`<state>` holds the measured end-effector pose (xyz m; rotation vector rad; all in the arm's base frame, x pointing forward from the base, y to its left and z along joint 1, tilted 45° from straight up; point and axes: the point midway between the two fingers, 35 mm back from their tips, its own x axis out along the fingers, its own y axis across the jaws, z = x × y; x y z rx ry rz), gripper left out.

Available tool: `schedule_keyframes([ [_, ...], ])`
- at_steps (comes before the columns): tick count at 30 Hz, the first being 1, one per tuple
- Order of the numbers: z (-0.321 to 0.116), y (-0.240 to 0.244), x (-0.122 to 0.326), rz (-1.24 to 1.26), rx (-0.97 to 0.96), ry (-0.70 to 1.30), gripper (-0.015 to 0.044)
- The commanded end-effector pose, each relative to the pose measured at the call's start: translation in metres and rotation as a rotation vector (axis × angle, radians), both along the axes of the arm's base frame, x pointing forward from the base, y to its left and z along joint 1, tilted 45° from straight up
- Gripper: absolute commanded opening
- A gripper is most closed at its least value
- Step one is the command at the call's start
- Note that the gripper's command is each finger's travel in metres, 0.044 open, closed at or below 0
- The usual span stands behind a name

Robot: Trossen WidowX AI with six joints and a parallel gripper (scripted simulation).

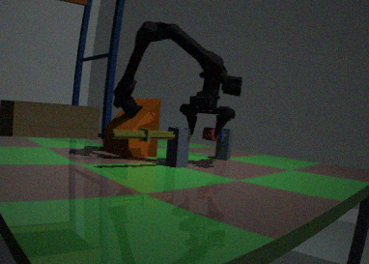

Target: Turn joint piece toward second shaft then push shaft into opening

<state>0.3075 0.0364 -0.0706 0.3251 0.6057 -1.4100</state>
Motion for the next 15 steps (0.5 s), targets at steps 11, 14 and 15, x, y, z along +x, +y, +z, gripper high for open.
schedule_keyframes([
  [11, -0.032, 0.03, -0.013, -0.001, 0.001, 0.005, 0.044],
  [14, -0.035, 0.026, -0.012, -0.001, 0.001, 0.005, 0.044],
  [15, -0.036, 0.025, -0.012, -0.001, 0.001, 0.005, 0.044],
])
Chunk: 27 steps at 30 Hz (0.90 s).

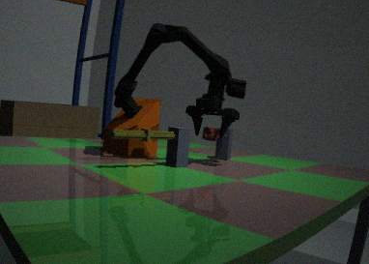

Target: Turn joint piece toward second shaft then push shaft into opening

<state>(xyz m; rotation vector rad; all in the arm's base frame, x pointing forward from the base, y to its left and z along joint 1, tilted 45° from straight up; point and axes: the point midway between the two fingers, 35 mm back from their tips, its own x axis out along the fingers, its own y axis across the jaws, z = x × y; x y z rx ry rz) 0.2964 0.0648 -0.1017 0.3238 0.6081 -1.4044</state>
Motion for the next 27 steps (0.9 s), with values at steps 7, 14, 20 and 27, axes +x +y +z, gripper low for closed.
schedule_keyframes([
  [7, -0.012, -0.013, 0.0, -0.006, -0.001, 0.004, 0.044],
  [14, -0.018, -0.022, 0.0, -0.007, -0.003, 0.003, 0.044],
  [20, -0.018, -0.022, 0.0, -0.007, -0.003, 0.003, 0.0309],
  [27, -0.018, -0.022, 0.0, -0.007, -0.003, 0.003, 0.0182],
])
